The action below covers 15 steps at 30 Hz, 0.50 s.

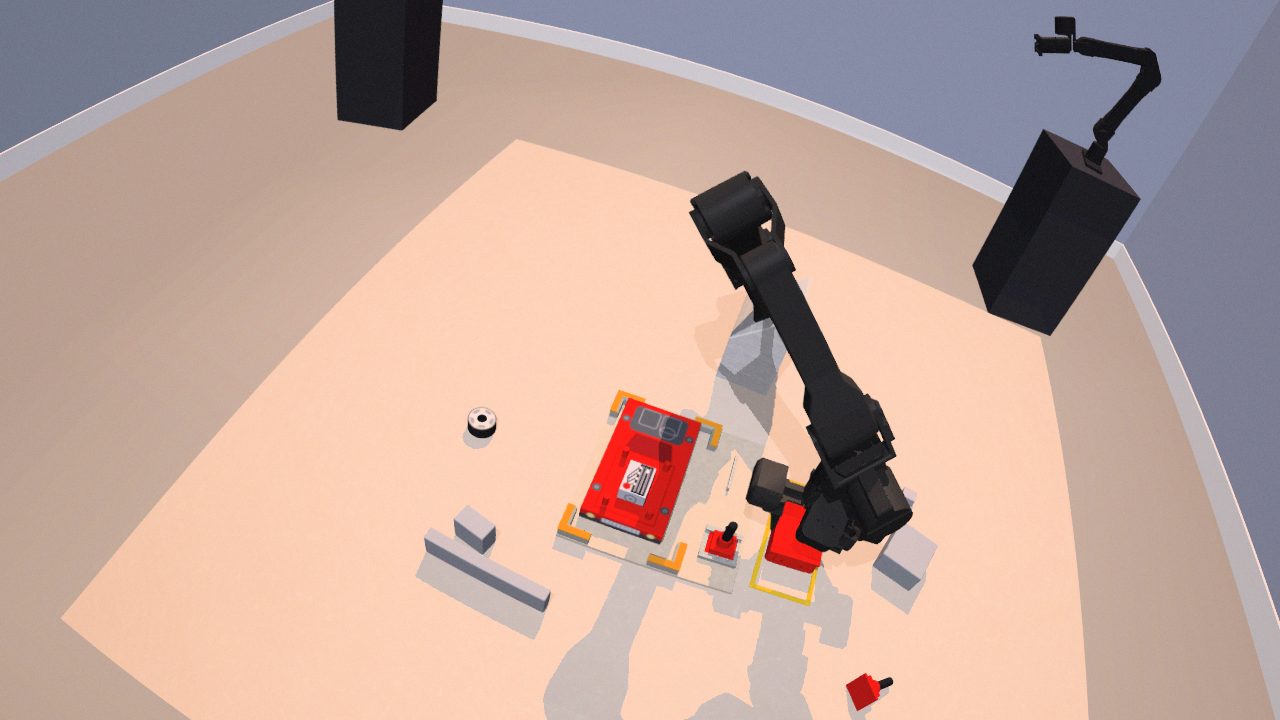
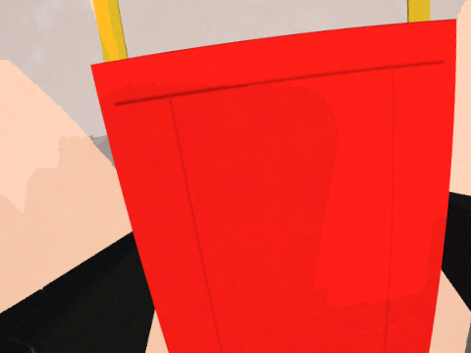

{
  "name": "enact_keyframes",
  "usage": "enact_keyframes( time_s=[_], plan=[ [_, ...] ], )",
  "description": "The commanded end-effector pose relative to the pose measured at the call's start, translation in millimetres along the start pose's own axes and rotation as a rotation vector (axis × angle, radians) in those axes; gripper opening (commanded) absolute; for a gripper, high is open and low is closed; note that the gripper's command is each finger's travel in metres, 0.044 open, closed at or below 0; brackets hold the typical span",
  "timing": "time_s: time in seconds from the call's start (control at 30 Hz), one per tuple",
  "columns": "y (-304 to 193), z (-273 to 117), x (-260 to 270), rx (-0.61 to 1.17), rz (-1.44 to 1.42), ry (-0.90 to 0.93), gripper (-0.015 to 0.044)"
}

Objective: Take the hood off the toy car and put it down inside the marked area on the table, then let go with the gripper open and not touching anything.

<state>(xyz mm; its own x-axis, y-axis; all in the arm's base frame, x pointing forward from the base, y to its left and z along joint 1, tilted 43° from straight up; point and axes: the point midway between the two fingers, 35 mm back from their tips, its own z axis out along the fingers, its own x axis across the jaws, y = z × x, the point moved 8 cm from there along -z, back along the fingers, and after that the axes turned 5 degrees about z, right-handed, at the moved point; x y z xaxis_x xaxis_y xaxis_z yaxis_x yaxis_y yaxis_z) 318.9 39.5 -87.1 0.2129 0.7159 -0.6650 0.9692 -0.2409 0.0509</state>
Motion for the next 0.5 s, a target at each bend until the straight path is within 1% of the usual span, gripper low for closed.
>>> enact_keyframes(
  time_s=[0.0, 0.37, 0.4, 0.47],
  plan=[
    [0.0, -0.2, 0.0, 0.000, 0.000, 0.000, 0.0131],
    [0.0, -0.2, 0.0, 0.000, 0.000, 0.000, 0.0420],
    [0.0, -0.2, 0.0, 0.000, 0.000, 0.000, 0.0440],
    [0.8, -7.2, 0.6, 0.000, 0.000, 0.001, 0.0440]
  ],
)
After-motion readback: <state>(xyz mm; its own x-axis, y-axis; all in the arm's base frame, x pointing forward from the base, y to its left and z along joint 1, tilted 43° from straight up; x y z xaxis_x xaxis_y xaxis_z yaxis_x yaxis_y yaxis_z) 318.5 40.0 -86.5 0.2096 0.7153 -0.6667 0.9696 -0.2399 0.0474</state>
